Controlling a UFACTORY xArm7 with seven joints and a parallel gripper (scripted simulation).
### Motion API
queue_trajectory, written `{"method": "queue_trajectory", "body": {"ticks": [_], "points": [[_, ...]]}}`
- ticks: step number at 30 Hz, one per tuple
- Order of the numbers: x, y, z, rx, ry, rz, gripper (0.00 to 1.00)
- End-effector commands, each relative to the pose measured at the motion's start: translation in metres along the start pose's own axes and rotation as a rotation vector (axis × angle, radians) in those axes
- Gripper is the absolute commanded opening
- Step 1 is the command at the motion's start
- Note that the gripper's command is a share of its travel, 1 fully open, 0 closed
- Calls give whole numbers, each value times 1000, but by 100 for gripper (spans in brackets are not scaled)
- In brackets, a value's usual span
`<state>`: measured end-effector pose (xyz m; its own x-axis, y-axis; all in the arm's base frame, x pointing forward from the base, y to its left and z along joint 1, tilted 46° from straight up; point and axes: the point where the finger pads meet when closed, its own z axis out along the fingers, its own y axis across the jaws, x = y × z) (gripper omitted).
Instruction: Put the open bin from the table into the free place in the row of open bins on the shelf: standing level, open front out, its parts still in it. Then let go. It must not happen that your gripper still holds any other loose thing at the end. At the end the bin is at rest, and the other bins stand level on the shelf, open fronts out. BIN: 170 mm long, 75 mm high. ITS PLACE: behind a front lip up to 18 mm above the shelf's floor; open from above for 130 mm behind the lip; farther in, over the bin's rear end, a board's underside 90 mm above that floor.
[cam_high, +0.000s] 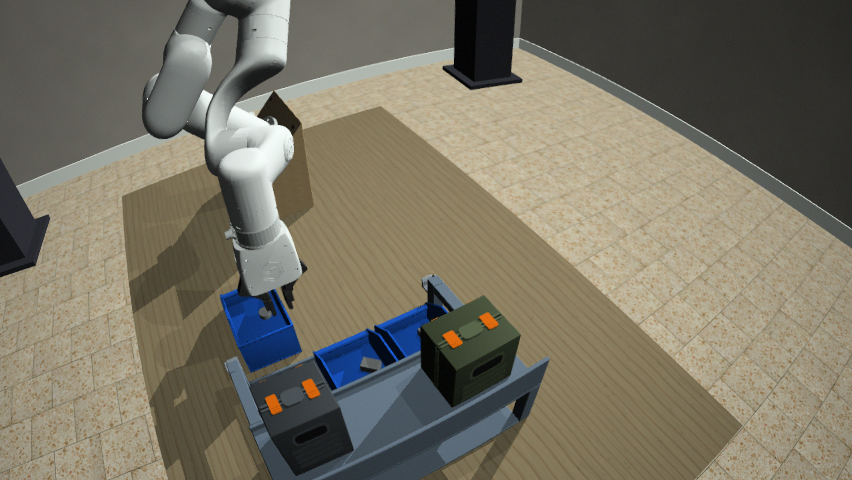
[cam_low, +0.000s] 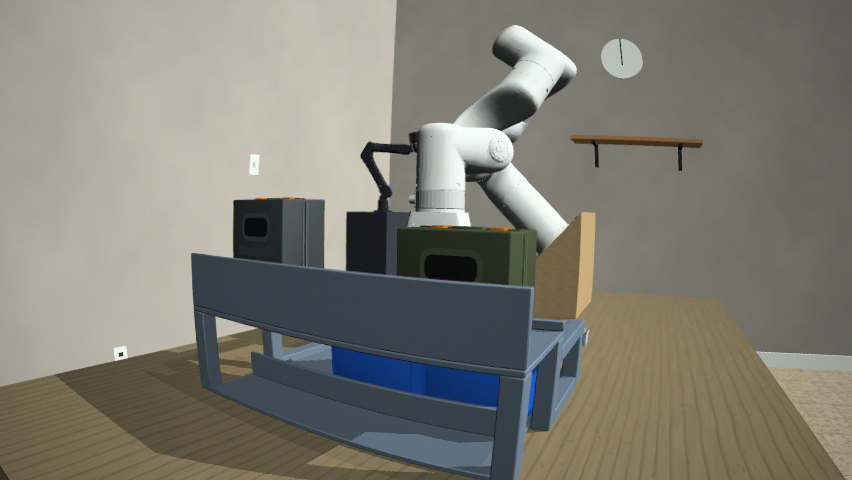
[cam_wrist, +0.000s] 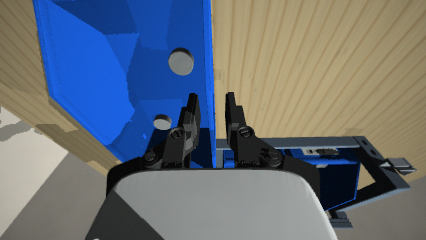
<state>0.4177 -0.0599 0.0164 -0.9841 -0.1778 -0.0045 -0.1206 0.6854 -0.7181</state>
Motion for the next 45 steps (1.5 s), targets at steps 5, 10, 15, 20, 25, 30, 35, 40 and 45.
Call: {"method": "queue_trajectory", "body": {"ticks": [5,10,15,20,25,30,35,40,45], "points": [[-1,0,-1,-1,-4,0,28],[-1,0,-1,-1,-4,0,28],[-1,0,-1,-1,-4,0,28],[-1,0,-9,-1,-3,0,28],[-1,0,-41,-1,1,0,28],[-1,0,-41,-1,1,0,28],[-1,0,-41,-1,1,0,28],[-2,0,-85,-1,1,0,28],[-2,0,-96,-1,1,0,28]]}}
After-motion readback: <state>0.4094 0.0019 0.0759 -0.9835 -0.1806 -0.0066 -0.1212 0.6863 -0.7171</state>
